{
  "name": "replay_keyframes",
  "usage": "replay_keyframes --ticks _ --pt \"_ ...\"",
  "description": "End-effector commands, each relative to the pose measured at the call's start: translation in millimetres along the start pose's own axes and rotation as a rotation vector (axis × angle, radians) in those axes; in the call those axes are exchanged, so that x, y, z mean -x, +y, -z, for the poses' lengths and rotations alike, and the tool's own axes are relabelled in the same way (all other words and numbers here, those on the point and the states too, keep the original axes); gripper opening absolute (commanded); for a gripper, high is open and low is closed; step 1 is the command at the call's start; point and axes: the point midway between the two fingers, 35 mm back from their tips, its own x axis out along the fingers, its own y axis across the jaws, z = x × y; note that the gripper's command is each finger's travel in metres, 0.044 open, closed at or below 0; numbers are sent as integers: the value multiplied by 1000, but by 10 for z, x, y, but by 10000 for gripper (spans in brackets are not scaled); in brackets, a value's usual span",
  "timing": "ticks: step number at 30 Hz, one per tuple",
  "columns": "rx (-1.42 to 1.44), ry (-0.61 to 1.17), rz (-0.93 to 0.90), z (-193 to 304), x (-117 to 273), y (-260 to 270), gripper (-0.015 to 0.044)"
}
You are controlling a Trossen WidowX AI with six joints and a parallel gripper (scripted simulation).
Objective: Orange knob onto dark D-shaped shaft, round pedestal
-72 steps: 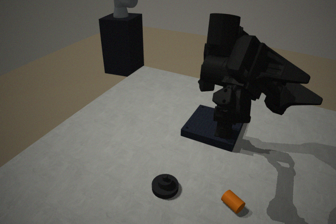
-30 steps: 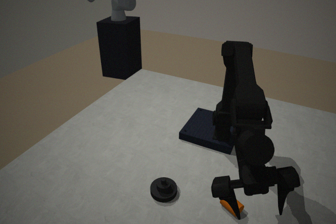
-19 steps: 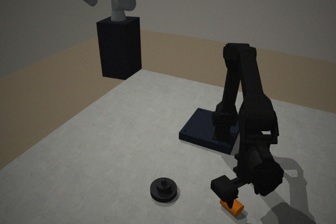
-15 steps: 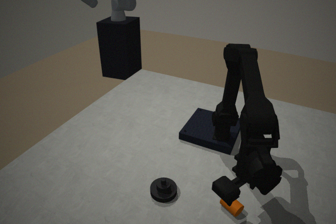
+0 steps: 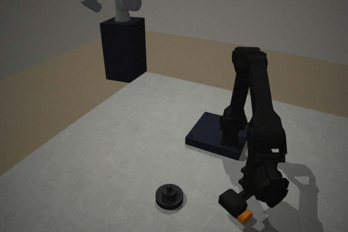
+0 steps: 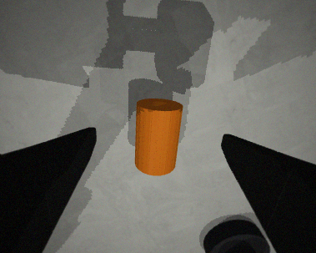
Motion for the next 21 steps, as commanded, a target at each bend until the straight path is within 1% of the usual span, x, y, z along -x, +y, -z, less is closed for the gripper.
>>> replay_keyframes --ticks 1,21 --pt "4 4 2 5 -59 -4 440" --pt "4 4 2 7 -386 -3 440"
